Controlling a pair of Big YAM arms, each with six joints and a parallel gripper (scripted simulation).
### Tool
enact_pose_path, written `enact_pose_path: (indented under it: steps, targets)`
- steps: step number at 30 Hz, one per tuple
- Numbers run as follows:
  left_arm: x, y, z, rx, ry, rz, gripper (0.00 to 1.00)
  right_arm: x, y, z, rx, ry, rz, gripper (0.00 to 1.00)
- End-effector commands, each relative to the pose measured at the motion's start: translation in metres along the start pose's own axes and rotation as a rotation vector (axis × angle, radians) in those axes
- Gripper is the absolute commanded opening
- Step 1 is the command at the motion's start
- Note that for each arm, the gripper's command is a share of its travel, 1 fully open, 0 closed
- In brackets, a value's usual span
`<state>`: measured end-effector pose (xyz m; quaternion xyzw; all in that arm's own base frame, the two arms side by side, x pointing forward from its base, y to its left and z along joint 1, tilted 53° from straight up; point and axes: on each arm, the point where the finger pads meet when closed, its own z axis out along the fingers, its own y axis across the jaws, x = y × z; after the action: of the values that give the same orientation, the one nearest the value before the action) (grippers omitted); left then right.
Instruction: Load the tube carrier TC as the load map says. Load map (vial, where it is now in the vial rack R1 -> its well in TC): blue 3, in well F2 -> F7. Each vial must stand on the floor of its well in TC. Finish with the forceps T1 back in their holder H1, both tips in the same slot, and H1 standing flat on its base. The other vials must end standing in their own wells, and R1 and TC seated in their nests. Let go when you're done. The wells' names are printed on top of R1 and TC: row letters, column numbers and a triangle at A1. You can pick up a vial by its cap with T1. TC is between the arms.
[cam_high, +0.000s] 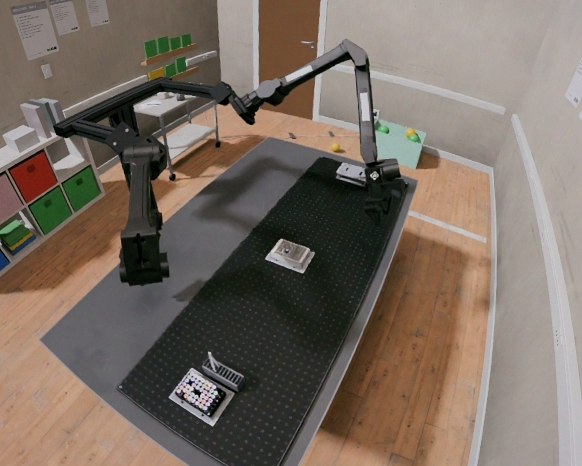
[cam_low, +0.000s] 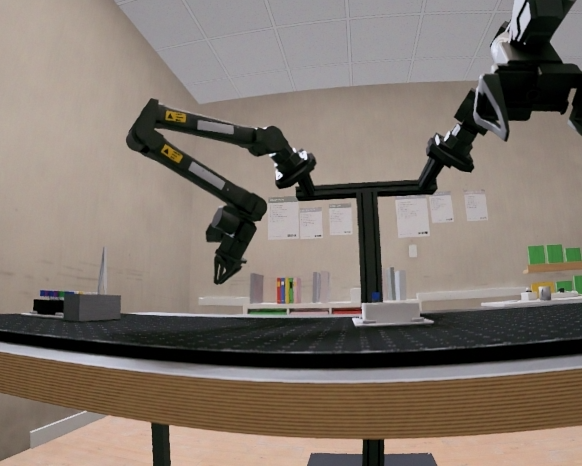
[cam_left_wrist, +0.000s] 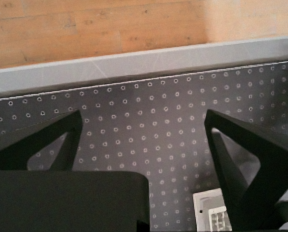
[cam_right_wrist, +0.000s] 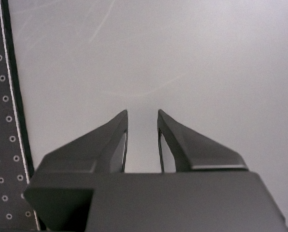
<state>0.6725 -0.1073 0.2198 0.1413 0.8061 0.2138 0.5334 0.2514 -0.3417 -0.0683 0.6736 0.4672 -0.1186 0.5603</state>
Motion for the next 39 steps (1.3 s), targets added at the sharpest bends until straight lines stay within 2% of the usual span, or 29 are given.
enact_pose_path:
  steps: [1, 7, 8, 11, 20, 21, 23, 33, 34, 35, 36, 37, 39]
  targets:
    - [0.009, 0.013, -0.006, -0.002, 0.015, -0.01, 1.0, 0.0, -0.006, -0.009, 0.015, 0.011, -0.007, 0.24]
    - [0.018, 0.03, -0.015, -0.012, -0.008, -0.003, 1.0, 0.0, -0.006, -0.009, 0.015, 0.011, -0.007, 0.24]
    - [0.028, 0.031, -0.017, -0.016, 0.042, -0.019, 1.0, 0.0, -0.006, -0.009, 0.015, 0.011, -0.007, 0.24]
    - [0.036, 0.037, -0.022, -0.026, 0.079, -0.026, 1.0, 0.0, -0.006, -0.009, 0.015, 0.011, -0.007, 0.24]
    - [0.05, 0.054, -0.033, -0.031, 0.054, -0.014, 1.0, 0.0, -0.006, -0.009, 0.015, 0.011, -0.007, 0.24]
    - [0.059, 0.055, -0.036, -0.036, 0.104, -0.031, 1.0, 0.0, -0.006, -0.009, 0.015, 0.011, -0.007, 0.24]
    - [0.065, 0.059, -0.039, -0.048, 0.141, -0.039, 1.0, 0.0, -0.006, -0.009, 0.015, 0.011, -0.007, 0.24]
    - [0.082, 0.076, -0.054, -0.05, 0.117, -0.027, 1.0, 0.0, -0.006, -0.009, 0.015, 0.011, -0.007, 0.24]
    - [0.095, 0.069, -0.048, -0.048, 0.178, -0.037, 1.0, 0.0, -0.006, -0.009, 0.015, 0.011, -0.007, 0.24]
    - [0.078, 0.068, -0.056, -0.049, 0.167, -0.046, 1.0, 0.0, -0.006, -0.009, 0.015, 0.011, -0.007, 0.24]
    - [0.082, 0.075, -0.061, -0.061, 0.178, -0.054, 1.0, 0.0, -0.006, -0.009, 0.015, 0.011, -0.007, 0.24]
    - [0.1, 0.081, -0.062, -0.067, 0.204, -0.053, 1.0, 0.0, -0.006, -0.009, 0.015, 0.011, -0.007, 0.24]
    - [0.106, 0.083, -0.066, -0.062, 0.202, -0.054, 1.0, 0.0, -0.006, -0.009, 0.015, 0.011, -0.007, 0.24]
